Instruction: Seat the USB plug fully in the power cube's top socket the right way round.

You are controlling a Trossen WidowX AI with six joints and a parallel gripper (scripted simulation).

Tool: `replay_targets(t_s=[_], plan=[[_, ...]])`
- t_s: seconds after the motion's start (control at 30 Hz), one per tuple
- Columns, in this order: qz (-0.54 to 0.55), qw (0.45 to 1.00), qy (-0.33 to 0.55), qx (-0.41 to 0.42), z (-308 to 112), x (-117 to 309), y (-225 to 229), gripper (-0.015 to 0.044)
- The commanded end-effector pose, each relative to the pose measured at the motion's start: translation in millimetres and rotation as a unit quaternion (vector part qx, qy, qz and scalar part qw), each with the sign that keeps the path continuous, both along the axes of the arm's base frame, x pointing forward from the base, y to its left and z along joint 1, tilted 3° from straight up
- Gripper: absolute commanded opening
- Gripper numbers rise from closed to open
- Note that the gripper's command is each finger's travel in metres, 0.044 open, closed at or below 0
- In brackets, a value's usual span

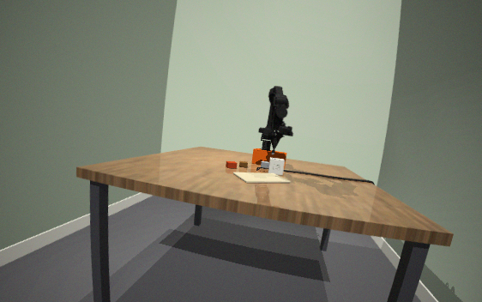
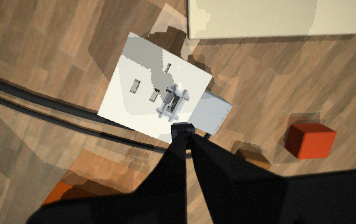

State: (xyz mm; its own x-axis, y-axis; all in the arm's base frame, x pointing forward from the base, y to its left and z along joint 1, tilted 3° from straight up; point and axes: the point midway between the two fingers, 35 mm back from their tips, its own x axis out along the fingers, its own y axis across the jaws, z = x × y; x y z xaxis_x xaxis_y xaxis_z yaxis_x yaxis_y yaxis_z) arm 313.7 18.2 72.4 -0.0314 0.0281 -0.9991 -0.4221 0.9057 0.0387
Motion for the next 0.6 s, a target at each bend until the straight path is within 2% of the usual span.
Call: replay_targets(t_s=[0.0,0.57], plan=[[0.058,0.998,-0.002,0.002,-0.1,0.0,0.0,0.0000],[0.277,0.961,-0.008,0.009,-0.2,0.0,0.0,0.0000]])
